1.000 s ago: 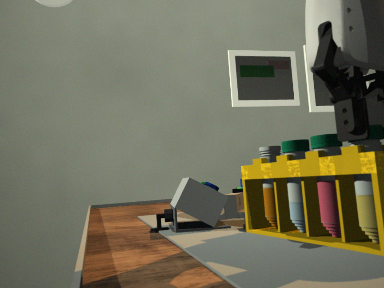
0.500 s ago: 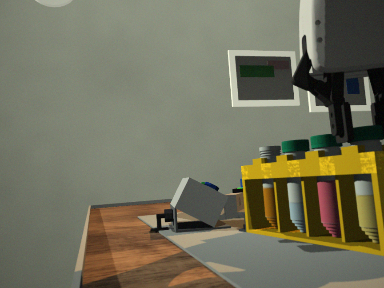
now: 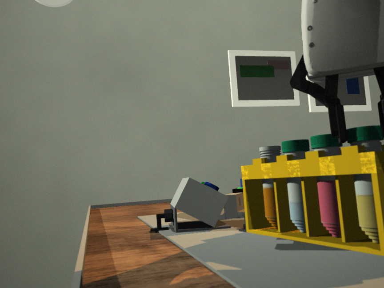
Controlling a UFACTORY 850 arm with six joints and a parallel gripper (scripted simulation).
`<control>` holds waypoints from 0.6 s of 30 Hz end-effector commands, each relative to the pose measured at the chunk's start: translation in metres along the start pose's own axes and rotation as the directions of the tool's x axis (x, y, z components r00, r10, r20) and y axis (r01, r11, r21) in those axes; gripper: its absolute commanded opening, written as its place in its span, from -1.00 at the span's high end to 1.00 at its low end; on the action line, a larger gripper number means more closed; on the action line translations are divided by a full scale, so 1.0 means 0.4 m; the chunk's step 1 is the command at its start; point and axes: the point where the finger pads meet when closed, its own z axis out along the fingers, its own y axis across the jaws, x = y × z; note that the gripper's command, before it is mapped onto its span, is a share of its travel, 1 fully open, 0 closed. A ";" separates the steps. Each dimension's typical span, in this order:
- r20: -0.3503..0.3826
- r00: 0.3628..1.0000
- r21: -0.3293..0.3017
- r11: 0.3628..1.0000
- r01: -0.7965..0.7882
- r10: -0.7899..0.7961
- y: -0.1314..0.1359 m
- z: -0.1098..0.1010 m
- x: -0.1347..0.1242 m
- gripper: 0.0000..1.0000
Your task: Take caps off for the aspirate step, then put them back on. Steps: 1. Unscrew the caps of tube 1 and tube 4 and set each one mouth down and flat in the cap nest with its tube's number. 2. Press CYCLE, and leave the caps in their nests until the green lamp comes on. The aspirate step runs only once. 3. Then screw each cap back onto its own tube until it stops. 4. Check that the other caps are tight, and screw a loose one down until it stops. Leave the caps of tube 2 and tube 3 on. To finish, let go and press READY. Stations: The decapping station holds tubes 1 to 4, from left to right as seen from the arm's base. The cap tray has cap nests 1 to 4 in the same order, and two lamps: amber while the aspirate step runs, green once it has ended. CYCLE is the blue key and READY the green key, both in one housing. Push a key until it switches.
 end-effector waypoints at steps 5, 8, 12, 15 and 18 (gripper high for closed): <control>-0.037 0.999 -0.019 1.000 -0.004 0.003 0.001 -0.001 0.001 0.08; -0.036 0.996 -0.022 0.997 0.079 -0.080 0.001 -0.002 0.001 0.08; -0.031 0.969 -0.028 0.969 0.244 -0.244 0.001 -0.002 0.001 0.08; -0.026 0.920 -0.032 0.921 0.389 -0.390 0.001 -0.002 0.001 0.08; -0.024 0.879 -0.035 0.879 0.476 -0.477 0.001 -0.002 0.001 0.08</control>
